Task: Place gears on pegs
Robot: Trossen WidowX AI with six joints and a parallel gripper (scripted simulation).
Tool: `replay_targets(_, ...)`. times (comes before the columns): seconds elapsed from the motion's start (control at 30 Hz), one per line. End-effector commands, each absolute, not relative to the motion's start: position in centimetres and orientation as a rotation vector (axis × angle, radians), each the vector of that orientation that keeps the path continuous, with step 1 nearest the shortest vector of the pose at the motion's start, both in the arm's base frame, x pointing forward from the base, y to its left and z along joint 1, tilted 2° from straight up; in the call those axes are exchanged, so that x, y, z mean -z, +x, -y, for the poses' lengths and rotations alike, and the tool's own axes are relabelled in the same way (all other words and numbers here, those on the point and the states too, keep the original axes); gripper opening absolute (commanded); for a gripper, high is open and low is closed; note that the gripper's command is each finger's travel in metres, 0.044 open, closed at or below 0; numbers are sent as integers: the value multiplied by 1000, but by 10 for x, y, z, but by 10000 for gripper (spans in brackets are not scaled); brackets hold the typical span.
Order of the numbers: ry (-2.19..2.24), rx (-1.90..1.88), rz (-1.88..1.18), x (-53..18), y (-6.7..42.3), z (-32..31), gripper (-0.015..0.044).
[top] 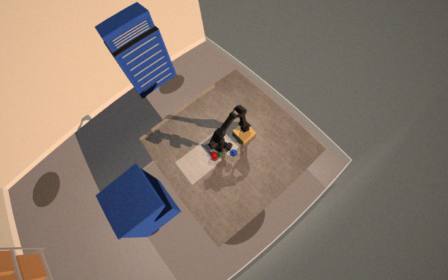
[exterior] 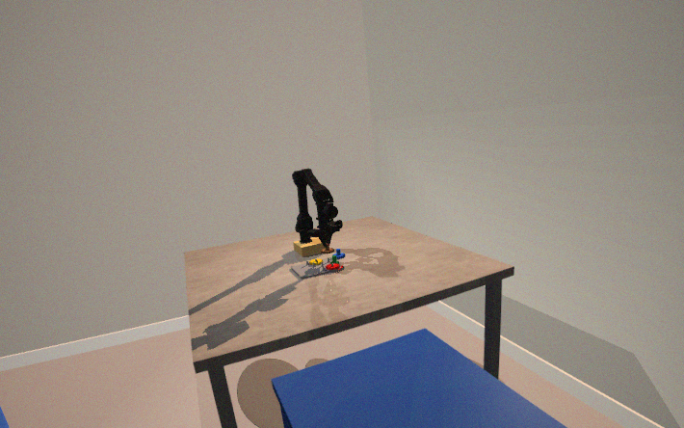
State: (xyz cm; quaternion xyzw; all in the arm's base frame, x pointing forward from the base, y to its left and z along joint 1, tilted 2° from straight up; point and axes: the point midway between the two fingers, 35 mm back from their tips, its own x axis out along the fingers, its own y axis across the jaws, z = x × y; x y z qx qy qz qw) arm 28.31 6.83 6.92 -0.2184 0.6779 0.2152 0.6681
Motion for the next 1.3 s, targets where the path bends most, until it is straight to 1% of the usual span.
replay_targets(0.0, -478, -466, -1530, -69, 284, -68, 0)
replay_targets(0.6, -507, -496, -1523, -45, 283, -67, 0)
replay_targets(1.07, -343, -330, -1555, -23, 283, -68, 0)
replay_targets(1.27, -286, -272, -1563, -25, 283, -67, 0)
